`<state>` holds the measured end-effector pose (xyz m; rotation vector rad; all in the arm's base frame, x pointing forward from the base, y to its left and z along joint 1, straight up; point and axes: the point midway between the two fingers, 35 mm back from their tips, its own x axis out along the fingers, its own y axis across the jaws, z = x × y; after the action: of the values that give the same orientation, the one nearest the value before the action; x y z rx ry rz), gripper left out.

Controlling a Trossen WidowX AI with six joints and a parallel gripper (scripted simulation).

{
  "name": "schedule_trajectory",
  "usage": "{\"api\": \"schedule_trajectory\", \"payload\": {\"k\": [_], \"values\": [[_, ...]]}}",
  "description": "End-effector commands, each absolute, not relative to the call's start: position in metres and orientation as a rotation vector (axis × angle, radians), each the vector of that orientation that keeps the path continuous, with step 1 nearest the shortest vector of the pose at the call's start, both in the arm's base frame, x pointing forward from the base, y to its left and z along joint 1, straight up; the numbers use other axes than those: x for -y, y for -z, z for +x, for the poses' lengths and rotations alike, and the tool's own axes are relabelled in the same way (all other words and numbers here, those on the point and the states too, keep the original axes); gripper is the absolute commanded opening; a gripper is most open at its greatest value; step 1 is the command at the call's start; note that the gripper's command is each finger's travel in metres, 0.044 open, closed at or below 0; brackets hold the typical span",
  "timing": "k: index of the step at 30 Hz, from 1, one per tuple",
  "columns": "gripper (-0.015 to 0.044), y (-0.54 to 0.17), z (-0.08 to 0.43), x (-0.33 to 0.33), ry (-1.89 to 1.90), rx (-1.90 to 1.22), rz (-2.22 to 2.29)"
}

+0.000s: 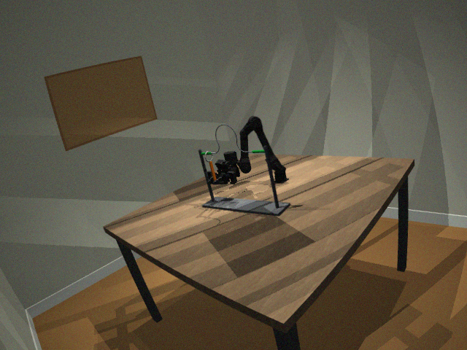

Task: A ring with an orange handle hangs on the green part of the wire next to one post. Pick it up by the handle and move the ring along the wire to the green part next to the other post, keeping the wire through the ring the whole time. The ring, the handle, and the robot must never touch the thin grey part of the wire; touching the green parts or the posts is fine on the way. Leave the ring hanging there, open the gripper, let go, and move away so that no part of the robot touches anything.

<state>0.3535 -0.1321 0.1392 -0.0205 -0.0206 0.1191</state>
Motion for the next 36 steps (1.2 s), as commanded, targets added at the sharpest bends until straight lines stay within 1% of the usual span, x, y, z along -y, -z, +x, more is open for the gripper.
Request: {"api": "schedule_trajectory", "payload": {"k": [1, 14, 26, 36], "values": [[0.0160, -0.1382, 0.3544, 0.1327, -0.114, 0.018, -0.015], [0.0160, -0.1382, 0.3544, 0.1327, -0.114, 0.018, -0.015], [-0.0150, -0.1386, 0.3540, 0.1319, -0.119, 0.019, -0.019], [-0.0150, -0.1433, 0.3541, 0.1318, -0.118, 0.019, -0.018]]}}
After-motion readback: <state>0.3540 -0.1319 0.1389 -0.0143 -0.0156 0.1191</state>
